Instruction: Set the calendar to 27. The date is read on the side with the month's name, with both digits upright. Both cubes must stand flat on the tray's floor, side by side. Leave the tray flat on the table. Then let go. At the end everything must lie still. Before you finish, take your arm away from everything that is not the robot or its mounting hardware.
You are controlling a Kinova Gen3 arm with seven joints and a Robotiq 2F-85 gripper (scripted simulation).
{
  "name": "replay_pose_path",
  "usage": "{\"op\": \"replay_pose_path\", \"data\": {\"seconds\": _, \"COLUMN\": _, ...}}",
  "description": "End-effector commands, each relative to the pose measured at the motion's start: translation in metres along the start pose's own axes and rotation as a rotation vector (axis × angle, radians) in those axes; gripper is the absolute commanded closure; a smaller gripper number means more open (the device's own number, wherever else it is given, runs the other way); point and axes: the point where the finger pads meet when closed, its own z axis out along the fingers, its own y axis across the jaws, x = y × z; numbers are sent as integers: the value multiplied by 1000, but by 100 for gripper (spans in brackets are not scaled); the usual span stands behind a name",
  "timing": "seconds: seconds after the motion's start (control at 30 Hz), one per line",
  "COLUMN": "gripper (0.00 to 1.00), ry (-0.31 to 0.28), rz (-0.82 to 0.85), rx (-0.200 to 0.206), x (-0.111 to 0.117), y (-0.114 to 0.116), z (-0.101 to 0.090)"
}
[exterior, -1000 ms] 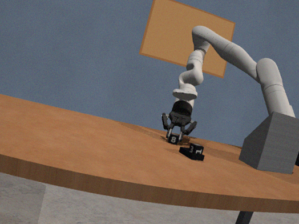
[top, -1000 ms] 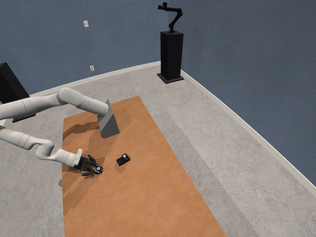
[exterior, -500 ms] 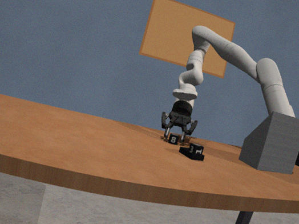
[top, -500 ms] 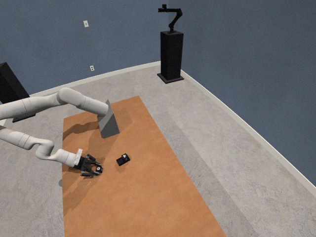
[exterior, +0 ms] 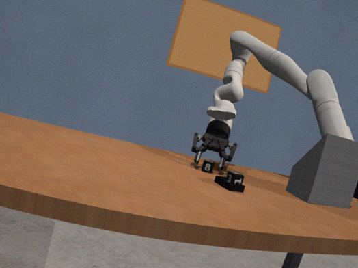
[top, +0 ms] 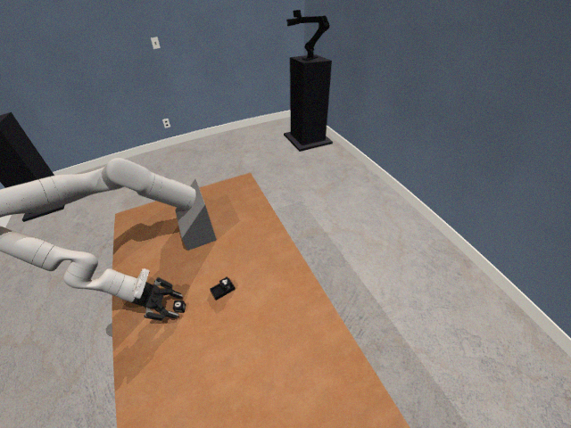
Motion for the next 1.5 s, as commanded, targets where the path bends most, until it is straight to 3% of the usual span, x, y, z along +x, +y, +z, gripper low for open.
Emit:
{"op": "replay_pose_path", "data": {"seconds": 0.0, "gripper": 31, "ry": 0, "rz": -1, "rx": -1, "x": 1, "y": 0, "z": 0}}
{"op": "replay_pose_path", "data": {"seconds": 0.33, "gripper": 31, "ry": 0, "rz": -1, "rx": -1, "x": 5, "y": 0, "z": -5}}
{"op": "replay_pose_path", "data": {"seconds": 1.07, "gripper": 31, "ry": 0, "rz": -1, "rx": -1, "x": 46, "y": 0, "z": -46}}
{"op": "replay_pose_path", "data": {"seconds": 1.47, "gripper": 31, "ry": 0, "rz": -1, "rx": -1, "x": 49, "y": 0, "z": -49}}
